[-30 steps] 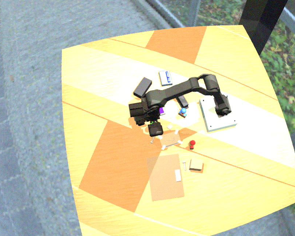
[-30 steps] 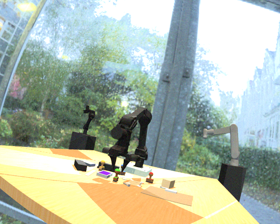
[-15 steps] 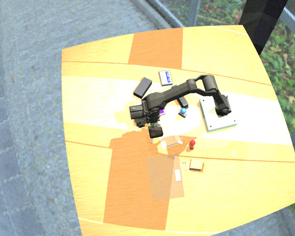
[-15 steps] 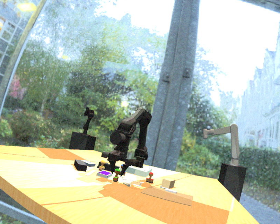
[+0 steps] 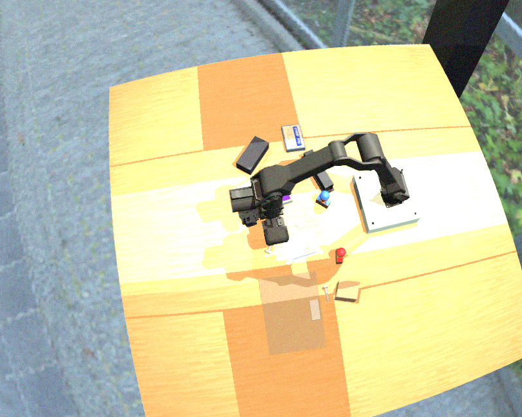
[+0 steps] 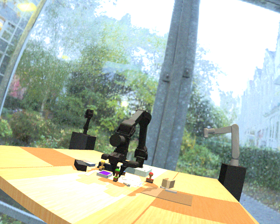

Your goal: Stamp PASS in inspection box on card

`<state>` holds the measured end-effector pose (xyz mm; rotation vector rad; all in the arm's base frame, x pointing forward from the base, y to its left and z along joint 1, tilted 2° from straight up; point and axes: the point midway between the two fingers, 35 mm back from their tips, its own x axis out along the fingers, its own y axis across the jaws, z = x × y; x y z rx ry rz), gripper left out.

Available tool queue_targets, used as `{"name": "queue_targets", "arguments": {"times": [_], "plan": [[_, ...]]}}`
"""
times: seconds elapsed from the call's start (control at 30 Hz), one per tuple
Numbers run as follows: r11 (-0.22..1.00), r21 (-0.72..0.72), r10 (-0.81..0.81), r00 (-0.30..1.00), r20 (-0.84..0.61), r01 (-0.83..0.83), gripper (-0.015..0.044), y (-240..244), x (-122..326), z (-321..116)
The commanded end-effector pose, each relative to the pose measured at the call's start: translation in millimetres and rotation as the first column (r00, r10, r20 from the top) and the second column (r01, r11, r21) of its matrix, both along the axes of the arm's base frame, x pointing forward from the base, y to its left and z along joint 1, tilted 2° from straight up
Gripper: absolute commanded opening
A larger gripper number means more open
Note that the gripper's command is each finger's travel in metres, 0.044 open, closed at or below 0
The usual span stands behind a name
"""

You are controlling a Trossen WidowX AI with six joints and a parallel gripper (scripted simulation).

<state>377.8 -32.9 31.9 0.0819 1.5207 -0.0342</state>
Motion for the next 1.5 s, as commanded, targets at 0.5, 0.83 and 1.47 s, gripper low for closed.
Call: {"name": "queue_targets", "arguments": {"times": [0.5,0.83,1.47], "plan": [[1.0,0.0,0.0,1.0,0.001,0.0,0.0,0,1,5],[1.0,0.001,0.0,1.0,0.001,0.0,0.0,0,1,10],[1.0,0.002,0.0,1.0,0.001,0.0,0.0,0,1,19]]}}
